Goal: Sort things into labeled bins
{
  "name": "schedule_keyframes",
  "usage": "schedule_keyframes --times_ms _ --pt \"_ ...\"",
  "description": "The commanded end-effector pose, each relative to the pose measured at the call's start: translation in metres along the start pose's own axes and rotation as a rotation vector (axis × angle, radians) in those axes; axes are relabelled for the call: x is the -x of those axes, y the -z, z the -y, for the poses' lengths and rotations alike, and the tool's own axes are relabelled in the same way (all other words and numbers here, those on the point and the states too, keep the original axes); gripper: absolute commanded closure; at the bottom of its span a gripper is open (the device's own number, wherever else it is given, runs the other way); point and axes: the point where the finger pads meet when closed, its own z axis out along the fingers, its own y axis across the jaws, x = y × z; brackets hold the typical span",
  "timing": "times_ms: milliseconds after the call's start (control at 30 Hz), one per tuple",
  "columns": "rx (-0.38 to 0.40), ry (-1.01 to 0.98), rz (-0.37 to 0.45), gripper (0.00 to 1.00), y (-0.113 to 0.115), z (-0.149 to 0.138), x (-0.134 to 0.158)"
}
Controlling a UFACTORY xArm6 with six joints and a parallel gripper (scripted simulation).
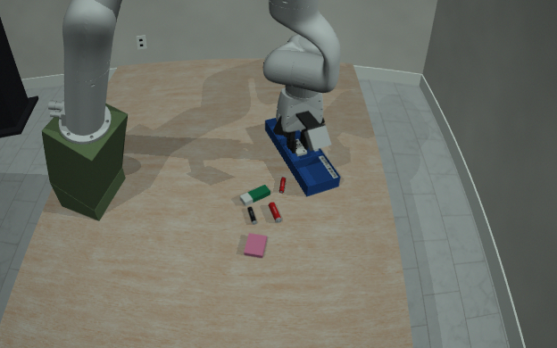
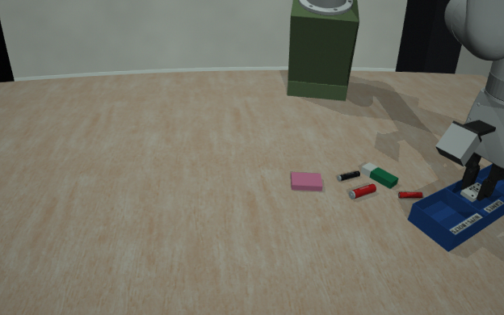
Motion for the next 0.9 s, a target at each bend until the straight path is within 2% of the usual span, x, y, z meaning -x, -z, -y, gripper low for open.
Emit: schedule_keyframes --times_ms 0,533,567,867 --pt "-0.004 0.0 -0.001 1.0 -0.0079 0.0013 -0.0001" --pt "-0.004 0.0 -0.001 1.0 -0.0113 0.0013 0.0001" --pt "-0.004 0.0 -0.001 0.69 -0.0113 0.0013 0.0001" --pt "-0.004 0.0 -0.001 0.69 -0.0113 0.0013 0.0001"
